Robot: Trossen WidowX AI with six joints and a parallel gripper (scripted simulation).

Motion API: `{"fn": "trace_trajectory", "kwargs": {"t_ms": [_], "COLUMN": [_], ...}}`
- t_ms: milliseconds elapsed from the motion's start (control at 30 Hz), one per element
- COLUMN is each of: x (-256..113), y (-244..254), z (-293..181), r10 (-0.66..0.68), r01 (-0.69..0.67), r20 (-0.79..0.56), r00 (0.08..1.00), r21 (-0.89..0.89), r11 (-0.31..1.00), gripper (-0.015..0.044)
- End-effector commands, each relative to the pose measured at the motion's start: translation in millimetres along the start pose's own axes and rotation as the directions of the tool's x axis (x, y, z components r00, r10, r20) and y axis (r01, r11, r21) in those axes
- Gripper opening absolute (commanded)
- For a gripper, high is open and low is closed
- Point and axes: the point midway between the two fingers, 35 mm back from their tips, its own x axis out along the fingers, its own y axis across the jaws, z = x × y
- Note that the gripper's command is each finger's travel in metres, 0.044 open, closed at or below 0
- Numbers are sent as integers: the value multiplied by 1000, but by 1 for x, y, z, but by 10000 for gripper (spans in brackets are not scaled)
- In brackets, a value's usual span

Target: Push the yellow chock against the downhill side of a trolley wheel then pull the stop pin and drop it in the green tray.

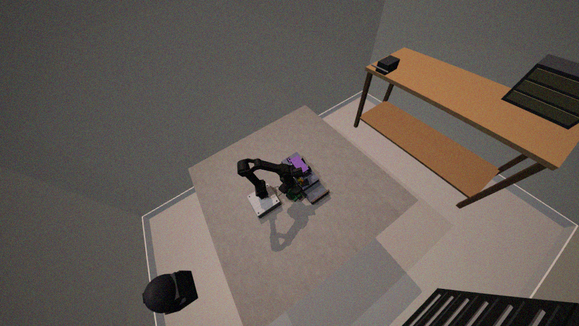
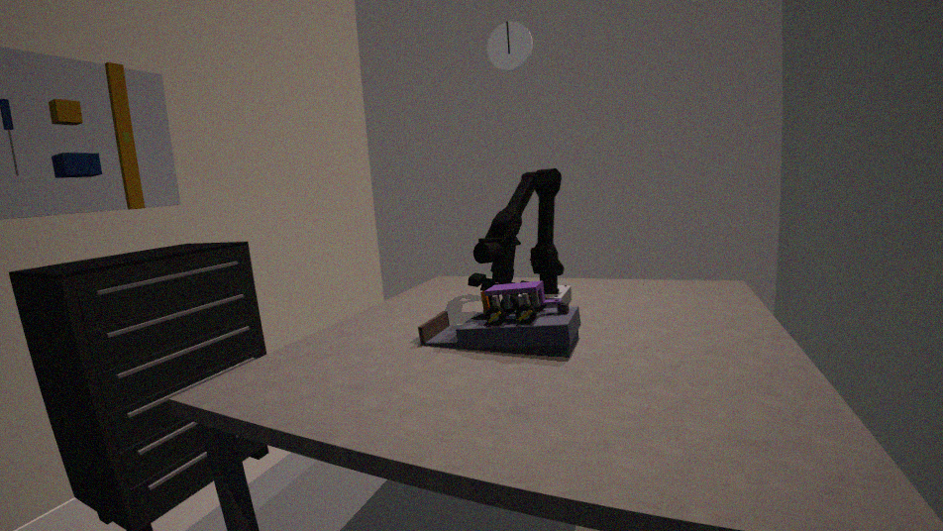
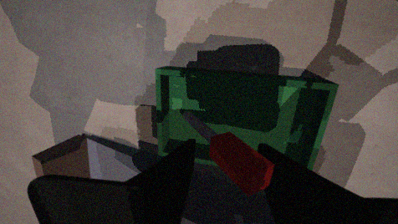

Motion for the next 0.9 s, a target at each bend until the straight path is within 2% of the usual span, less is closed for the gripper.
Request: {"fn": "trace_trajectory", "kwargs": {"t_ms": [0,867], "x": [2,9], "y": [-2,-14], "z": [1,2], "r10": [2,1], "r01": [-2,-1], "r20": [4,4], "r00": [1000,1000], "r21": [2,2], "r11": [1000,1000], "gripper": [190,190]}}
